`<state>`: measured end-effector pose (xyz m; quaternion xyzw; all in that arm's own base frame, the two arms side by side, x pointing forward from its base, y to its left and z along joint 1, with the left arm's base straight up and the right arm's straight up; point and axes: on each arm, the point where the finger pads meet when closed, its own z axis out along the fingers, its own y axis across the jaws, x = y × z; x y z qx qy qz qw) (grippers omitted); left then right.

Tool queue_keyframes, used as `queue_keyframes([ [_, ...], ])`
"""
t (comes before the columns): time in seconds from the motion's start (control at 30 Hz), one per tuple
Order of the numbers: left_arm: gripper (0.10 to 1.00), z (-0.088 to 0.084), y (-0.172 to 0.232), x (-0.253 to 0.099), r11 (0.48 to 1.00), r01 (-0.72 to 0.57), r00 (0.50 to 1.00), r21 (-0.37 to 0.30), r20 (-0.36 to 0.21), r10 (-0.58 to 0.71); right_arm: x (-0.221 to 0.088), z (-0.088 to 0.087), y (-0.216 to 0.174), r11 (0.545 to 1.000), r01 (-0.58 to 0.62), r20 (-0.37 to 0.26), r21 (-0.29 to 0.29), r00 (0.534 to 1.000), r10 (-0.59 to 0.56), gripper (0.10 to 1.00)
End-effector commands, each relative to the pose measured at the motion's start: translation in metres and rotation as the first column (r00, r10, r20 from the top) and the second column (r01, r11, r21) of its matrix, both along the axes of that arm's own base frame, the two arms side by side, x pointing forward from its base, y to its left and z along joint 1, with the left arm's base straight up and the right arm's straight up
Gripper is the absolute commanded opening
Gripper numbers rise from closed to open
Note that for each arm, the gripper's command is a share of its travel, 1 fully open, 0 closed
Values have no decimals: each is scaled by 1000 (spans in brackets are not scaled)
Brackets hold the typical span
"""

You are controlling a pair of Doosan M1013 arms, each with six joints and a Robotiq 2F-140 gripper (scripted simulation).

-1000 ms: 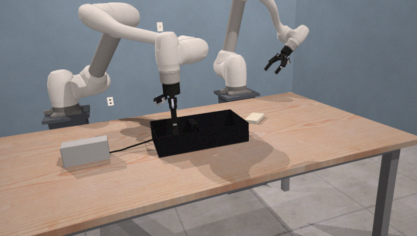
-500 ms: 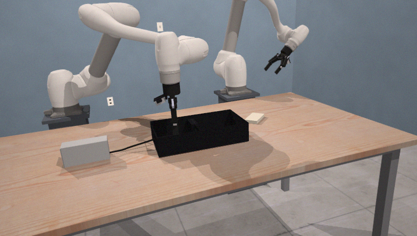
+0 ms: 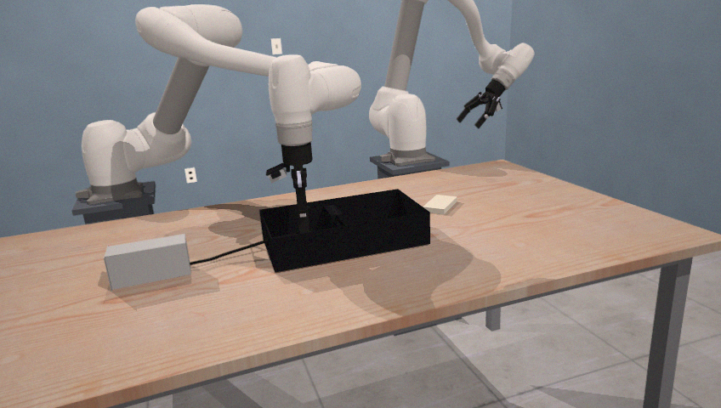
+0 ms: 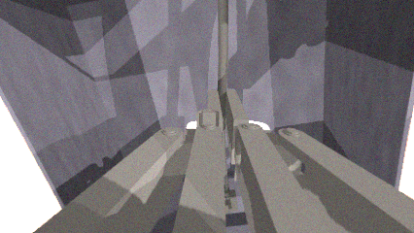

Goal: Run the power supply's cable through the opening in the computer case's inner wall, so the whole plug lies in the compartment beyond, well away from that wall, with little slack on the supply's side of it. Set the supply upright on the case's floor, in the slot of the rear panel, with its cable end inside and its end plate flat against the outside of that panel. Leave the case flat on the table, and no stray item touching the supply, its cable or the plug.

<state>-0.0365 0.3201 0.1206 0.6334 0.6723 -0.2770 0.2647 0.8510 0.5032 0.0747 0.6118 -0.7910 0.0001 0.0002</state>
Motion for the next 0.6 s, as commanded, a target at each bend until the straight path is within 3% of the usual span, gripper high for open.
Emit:
queue_keyframes([
  [0.0,1000,0,0,0,1000,0,1000,1,0,0,0,1,1,1000,0,1,1,1000,0,99],
  [0.57,1000,0,0,0,1000,0,1000,1,0,0,1,1,8,1000,0,1,1,1000,0,99],
])
